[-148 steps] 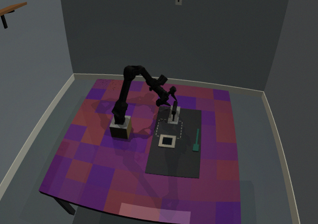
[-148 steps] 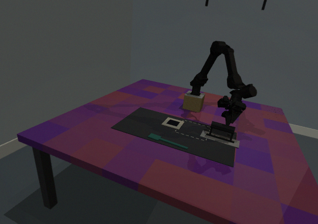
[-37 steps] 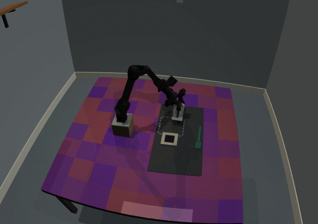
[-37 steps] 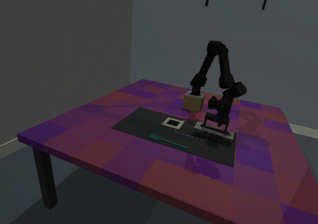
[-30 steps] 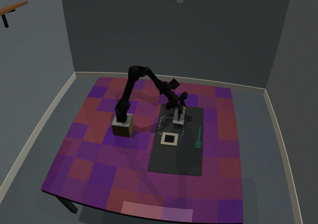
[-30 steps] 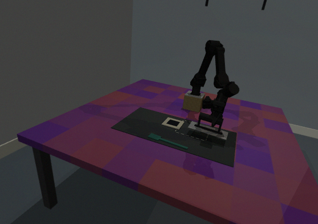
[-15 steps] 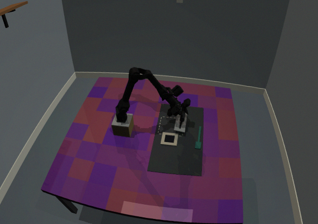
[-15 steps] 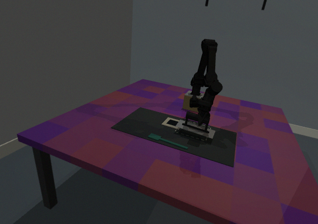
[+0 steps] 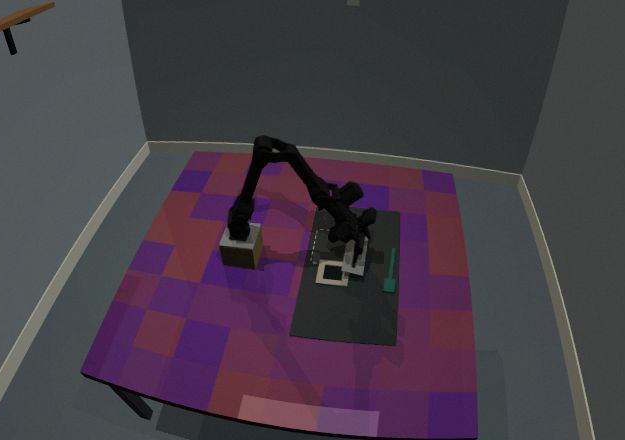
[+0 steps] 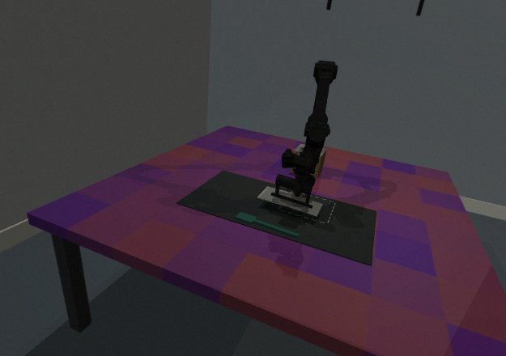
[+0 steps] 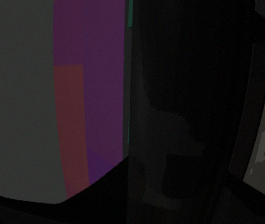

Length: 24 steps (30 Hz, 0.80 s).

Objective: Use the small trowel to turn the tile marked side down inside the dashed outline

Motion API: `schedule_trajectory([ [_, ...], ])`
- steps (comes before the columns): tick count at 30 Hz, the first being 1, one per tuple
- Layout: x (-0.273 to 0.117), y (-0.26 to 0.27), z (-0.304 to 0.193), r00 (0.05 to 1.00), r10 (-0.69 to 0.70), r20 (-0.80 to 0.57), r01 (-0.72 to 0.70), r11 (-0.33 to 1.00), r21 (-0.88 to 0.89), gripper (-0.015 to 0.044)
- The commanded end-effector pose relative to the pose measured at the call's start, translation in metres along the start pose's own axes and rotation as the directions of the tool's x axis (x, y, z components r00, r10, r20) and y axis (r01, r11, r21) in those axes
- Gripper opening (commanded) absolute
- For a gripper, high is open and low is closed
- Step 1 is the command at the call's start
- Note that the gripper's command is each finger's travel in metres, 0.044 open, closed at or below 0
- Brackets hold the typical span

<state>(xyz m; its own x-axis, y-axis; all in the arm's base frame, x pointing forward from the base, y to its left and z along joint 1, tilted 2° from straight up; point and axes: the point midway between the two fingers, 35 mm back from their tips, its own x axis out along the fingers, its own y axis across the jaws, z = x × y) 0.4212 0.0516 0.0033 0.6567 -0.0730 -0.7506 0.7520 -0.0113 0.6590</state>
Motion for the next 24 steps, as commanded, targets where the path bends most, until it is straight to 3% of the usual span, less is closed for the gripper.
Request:
schedule_trajectory([
  [1, -0.001, 0.003, 0.016, 1.000, 0.010, -0.001, -0.010, 1.000, -0.002, 0.0000],
  [24, -0.004, -0.007, 0.113, 1.000, 0.026, -0.010, -0.027, 0.999, -0.021, 0.0000],
])
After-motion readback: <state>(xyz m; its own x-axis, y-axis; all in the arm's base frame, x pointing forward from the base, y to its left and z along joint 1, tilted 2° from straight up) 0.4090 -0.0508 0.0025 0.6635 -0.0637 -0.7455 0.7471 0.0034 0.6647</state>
